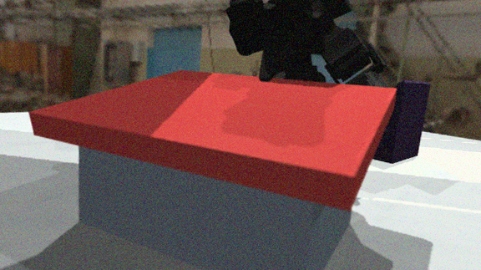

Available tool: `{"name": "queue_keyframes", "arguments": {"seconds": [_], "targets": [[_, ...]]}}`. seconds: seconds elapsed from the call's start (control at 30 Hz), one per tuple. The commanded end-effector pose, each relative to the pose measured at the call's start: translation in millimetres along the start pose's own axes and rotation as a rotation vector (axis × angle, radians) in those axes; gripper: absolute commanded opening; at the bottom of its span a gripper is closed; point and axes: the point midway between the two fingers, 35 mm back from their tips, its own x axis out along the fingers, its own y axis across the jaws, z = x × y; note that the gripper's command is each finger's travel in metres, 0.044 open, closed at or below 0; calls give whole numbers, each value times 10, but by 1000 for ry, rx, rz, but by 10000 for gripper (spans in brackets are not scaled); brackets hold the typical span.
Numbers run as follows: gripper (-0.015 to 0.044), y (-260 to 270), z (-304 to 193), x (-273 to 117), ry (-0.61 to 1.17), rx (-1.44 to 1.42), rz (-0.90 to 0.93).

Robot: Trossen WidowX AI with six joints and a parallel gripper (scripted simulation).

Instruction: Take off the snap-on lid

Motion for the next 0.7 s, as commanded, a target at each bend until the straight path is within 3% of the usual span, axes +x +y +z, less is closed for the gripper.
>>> {"name": "queue_keyframes", "arguments": {"seconds": [0.0,0.67], "targets": [[0,79,16,-46,-1,6,9],[0,342,17,-144,0,7,9]]}}
